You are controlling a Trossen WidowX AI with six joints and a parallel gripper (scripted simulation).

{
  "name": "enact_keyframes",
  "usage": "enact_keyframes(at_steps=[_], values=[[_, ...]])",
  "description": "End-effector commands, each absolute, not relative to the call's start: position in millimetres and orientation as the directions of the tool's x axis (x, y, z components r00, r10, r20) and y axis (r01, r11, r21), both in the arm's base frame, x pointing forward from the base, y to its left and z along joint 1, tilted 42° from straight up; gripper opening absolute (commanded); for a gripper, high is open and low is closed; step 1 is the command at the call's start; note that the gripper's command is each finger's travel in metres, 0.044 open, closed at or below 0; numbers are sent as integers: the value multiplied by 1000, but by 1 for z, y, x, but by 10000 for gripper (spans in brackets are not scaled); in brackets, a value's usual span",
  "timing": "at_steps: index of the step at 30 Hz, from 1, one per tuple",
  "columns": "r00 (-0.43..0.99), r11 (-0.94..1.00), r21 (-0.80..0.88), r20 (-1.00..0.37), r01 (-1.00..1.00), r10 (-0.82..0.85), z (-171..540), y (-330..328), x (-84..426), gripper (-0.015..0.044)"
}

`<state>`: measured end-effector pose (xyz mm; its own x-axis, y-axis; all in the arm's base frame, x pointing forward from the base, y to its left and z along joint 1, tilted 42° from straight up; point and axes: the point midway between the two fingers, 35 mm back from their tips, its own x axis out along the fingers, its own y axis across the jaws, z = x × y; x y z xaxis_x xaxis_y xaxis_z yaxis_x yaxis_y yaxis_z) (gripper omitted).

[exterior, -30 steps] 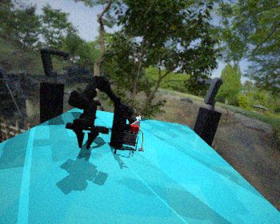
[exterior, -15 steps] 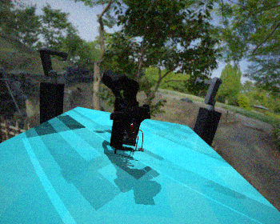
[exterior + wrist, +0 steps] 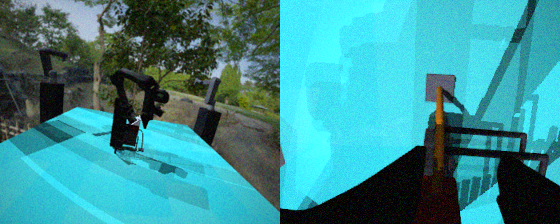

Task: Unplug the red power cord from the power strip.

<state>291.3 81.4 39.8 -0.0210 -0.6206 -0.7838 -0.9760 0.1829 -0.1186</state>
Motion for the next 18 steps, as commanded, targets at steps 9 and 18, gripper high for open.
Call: enact_keyframes(at_steps=[9,18], values=[[-49,158,-71,-758,-985,-650,40,77,282,160],[-49,157,-71,-758,-985,-650,48,68,280,160]])
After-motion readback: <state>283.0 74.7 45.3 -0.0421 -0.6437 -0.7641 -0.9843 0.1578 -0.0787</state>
